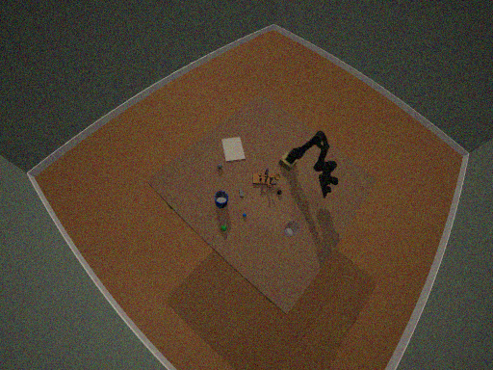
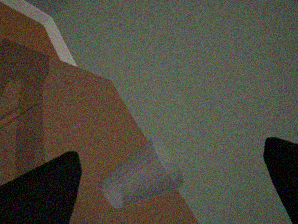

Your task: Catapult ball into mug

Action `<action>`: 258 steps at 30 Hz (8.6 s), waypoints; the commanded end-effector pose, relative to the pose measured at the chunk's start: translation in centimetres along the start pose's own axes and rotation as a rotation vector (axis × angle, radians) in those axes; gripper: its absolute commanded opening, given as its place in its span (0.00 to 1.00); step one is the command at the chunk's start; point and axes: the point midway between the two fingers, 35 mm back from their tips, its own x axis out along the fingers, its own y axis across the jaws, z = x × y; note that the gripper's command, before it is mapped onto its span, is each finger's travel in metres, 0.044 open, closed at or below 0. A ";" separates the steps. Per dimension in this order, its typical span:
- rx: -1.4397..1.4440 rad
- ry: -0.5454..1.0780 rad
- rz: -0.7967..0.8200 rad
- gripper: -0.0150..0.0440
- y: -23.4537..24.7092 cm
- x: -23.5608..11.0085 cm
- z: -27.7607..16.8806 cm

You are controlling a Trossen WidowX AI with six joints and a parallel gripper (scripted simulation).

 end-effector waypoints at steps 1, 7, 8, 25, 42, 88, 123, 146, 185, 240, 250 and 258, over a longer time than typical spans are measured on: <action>0.000 0.001 0.000 0.98 0.0 0.1 0.0; 0.000 0.041 0.004 1.00 0.0 2.4 -0.8; 0.000 0.048 0.005 1.00 -0.1 2.9 -0.9; 0.001 0.196 0.051 1.00 -1.6 10.0 -5.2; 0.142 0.393 0.094 1.00 -4.1 14.6 -11.7; 0.673 1.110 0.060 1.00 -14.1 13.5 -32.3; 1.465 1.733 -0.165 1.00 -20.0 0.8 -38.7; 1.703 1.877 -0.263 1.00 -17.2 -2.5 -40.9; 1.697 1.872 -0.261 0.73 -13.3 -2.5 -43.6; 1.286 1.719 0.276 0.25 -17.1 0.9 -44.0; 1.286 1.719 0.276 0.25 -15.7 0.9 -44.9; 1.286 1.719 0.276 0.25 -14.6 0.9 -45.5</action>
